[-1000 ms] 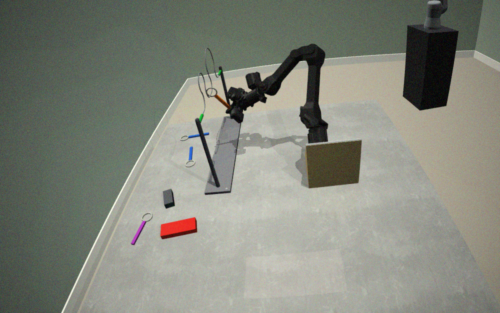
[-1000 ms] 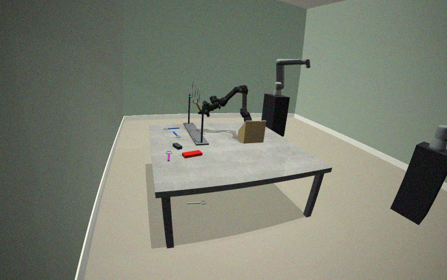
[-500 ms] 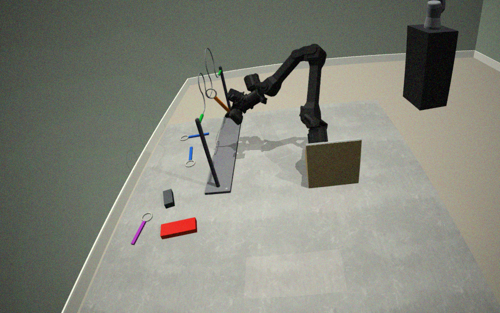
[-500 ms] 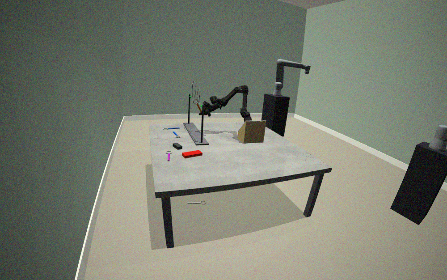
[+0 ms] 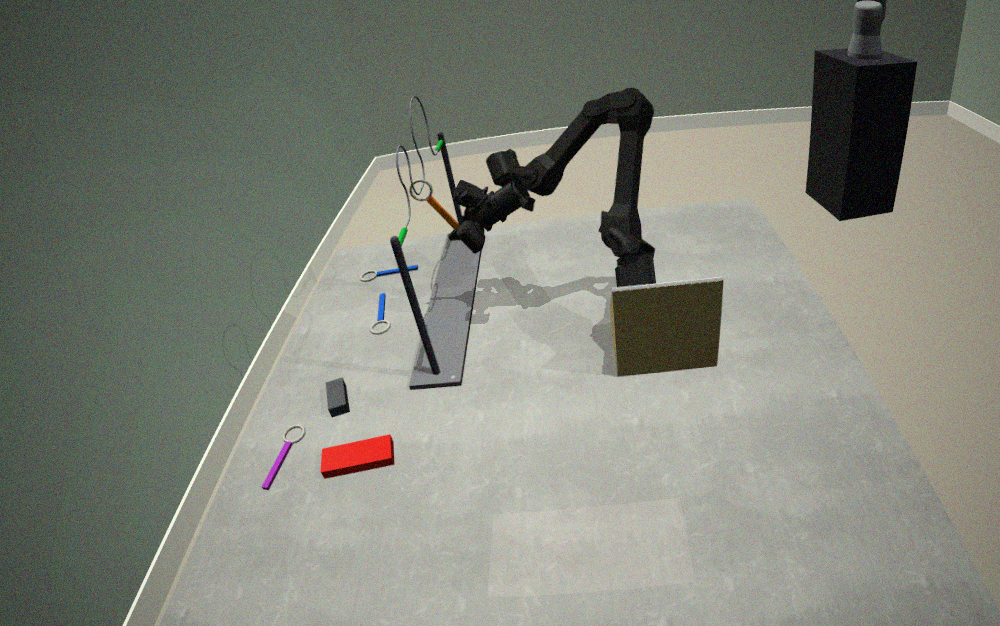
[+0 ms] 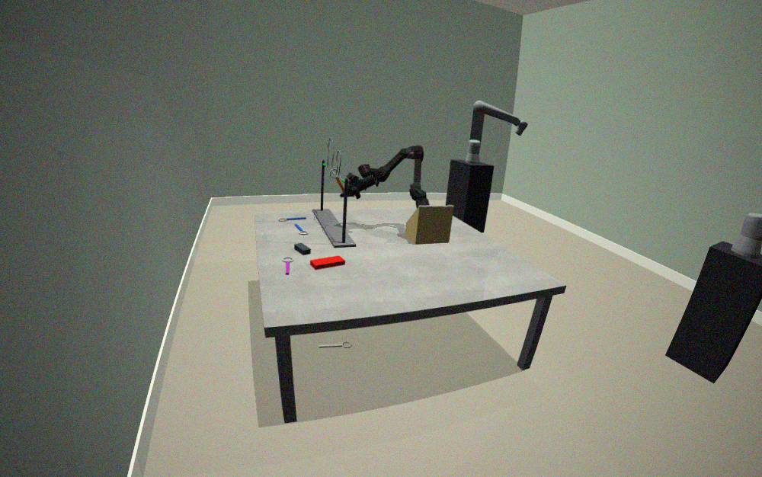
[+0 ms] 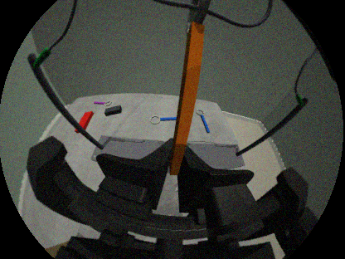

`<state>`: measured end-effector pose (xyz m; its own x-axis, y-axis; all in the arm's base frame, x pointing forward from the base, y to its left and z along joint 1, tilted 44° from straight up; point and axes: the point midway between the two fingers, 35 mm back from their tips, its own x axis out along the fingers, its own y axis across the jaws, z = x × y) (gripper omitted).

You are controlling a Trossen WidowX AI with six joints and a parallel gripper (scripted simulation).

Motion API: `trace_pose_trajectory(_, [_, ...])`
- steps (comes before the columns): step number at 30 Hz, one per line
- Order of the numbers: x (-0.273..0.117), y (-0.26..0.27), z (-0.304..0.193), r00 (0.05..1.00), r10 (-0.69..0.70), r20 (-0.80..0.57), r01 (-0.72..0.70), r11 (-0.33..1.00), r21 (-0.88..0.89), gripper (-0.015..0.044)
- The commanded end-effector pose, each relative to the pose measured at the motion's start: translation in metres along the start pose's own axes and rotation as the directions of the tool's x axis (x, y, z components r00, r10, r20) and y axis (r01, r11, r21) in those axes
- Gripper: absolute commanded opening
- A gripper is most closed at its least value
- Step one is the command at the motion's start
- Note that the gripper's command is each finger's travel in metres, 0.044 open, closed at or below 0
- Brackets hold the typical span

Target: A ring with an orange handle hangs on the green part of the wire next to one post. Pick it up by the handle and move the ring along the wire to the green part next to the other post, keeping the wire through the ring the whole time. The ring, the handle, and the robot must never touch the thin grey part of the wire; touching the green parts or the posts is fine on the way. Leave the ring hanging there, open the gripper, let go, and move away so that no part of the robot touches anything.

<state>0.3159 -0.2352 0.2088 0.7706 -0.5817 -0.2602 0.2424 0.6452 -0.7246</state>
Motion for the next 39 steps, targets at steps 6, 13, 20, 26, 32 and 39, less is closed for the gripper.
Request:
trace_pose_trajectory(6, [-0.002, 0.015, 0.000, 1.000, 0.023, -0.004, -0.023, 0.999, 0.048, -0.0150])
trace_pose_trajectory(13, [-0.004, 0.031, 0.001, 0.998, 0.064, -0.009, -0.062, 0.991, 0.118, -0.0150])
trace_pose_trajectory(20, [-0.008, 0.049, 0.004, 0.993, 0.119, -0.012, -0.114, 0.970, 0.214, -0.0150])
trace_pose_trajectory(26, [-0.013, 0.067, 0.009, 0.984, 0.177, -0.009, -0.166, 0.935, 0.314, -0.0150])
trace_pose_trajectory(32, [-0.020, 0.086, 0.017, 0.970, 0.245, 0.003, -0.223, 0.877, 0.427, -0.0150])
trace_pose_trajectory(39, [-0.029, 0.106, 0.030, 0.946, 0.323, 0.028, -0.283, 0.782, 0.555, -0.0150])
